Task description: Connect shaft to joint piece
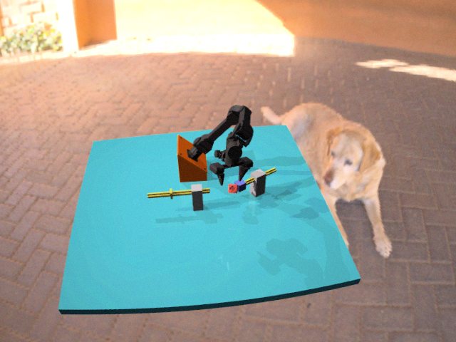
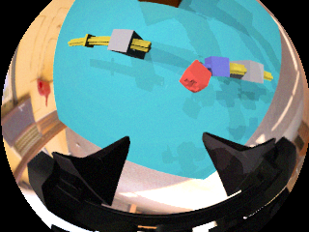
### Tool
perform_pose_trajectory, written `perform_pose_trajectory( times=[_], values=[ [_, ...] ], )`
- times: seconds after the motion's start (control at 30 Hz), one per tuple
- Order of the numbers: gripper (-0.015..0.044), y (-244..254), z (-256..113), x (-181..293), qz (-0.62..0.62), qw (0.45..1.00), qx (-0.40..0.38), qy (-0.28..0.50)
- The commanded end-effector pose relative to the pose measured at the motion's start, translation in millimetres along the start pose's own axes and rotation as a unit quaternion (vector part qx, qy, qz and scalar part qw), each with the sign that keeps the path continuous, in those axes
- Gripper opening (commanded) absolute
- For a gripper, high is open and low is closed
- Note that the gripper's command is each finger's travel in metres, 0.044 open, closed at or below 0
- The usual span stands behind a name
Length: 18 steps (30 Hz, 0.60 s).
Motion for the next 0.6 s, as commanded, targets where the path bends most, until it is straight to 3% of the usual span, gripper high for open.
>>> perform_pose_trajectory(
  times=[0.0, 0.57],
  values=[
    [0.044, -0.5, 0.5, 0.5, -0.057, 0.998, 0.001, 0.002],
    [0.044, -1.0, 2.3, 0.5, -0.309, 0.951, 0.001, 0.003]
  ],
)
Point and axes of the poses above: the point midway between the two fingers, 35 mm back from their tips, its own z axis out along the fingers, its own y axis across the jaws, x = y × z, the point moved 2 cm from there along -z, back along the fingers, and after that the axes turned 15 degrees about -z, right-handed, at the moved point
